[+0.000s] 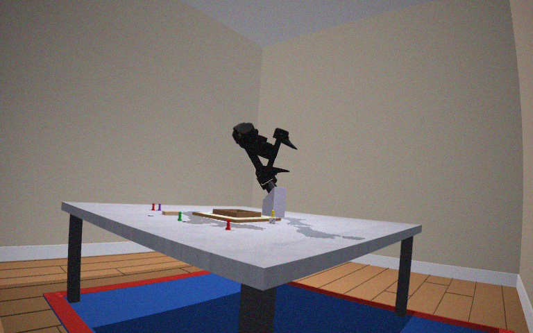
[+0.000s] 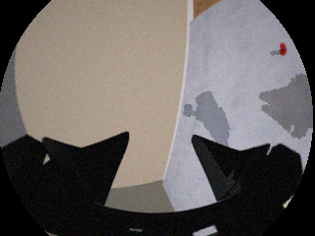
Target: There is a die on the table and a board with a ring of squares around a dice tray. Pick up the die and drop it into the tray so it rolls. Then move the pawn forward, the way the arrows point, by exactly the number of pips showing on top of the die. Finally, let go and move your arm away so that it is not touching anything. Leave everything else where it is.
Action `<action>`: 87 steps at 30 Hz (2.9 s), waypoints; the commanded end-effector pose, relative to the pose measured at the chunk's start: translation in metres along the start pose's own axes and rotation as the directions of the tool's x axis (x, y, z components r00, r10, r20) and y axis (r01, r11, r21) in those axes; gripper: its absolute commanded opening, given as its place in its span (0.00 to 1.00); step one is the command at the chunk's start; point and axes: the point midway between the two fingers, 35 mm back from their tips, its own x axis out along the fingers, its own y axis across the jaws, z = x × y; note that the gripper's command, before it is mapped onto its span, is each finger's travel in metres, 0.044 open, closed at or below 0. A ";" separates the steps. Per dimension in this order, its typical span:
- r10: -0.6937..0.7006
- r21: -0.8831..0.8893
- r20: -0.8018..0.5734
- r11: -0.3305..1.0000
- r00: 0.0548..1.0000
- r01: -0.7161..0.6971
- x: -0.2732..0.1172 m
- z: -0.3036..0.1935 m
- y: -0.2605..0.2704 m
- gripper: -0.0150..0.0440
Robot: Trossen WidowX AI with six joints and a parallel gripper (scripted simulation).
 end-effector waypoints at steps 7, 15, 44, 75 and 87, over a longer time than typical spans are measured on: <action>-0.419 -0.121 -0.042 0.903 0.907 0.411 0.009 -0.044 -0.081 0.72; -0.880 -0.475 -0.047 0.435 0.472 0.765 -0.037 -0.101 -0.176 0.72; -0.953 -0.594 -0.010 0.250 0.304 0.765 -0.052 -0.113 -0.214 0.72; -0.953 -0.594 -0.010 0.249 0.302 0.765 -0.044 -0.114 -0.238 0.39; -0.949 -0.588 0.033 0.236 0.314 0.774 -0.054 -0.106 -0.193 0.25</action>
